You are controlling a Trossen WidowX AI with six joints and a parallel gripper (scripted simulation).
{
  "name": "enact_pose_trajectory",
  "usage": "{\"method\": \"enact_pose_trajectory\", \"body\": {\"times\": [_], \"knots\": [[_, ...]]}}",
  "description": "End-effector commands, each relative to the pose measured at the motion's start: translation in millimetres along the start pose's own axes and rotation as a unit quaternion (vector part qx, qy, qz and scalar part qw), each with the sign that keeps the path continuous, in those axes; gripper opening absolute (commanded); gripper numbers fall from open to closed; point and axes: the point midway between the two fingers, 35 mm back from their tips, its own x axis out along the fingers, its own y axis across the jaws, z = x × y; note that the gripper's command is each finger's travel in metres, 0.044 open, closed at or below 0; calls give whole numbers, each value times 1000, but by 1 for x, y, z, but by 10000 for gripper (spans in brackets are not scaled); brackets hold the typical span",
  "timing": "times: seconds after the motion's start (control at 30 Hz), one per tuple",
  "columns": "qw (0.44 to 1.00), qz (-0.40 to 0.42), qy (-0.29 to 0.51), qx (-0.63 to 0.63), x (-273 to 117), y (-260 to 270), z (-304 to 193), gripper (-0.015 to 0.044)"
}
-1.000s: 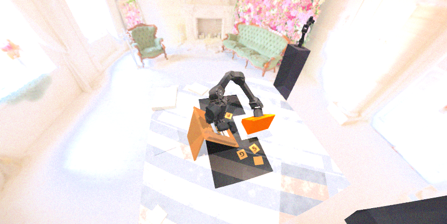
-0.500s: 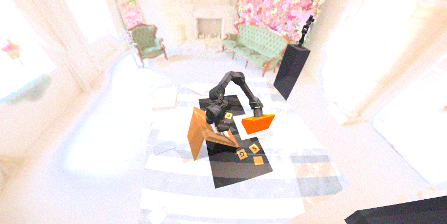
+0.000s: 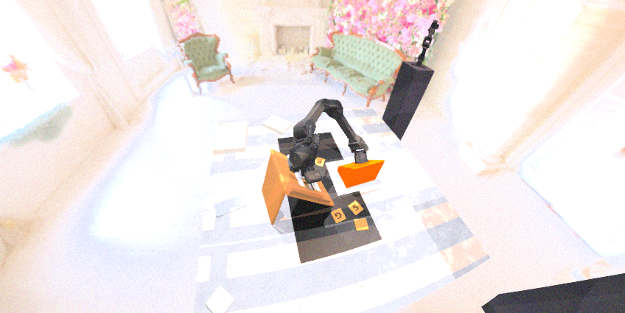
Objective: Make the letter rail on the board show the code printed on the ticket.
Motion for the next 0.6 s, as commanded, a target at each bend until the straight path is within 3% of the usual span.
{"method": "enact_pose_trajectory", "body": {"times": [0.0,0.57], "knots": [[1000,0,2,-1,-4,1,-5,0],[1000,0,2,-2,-16,2,-17,0]]}}
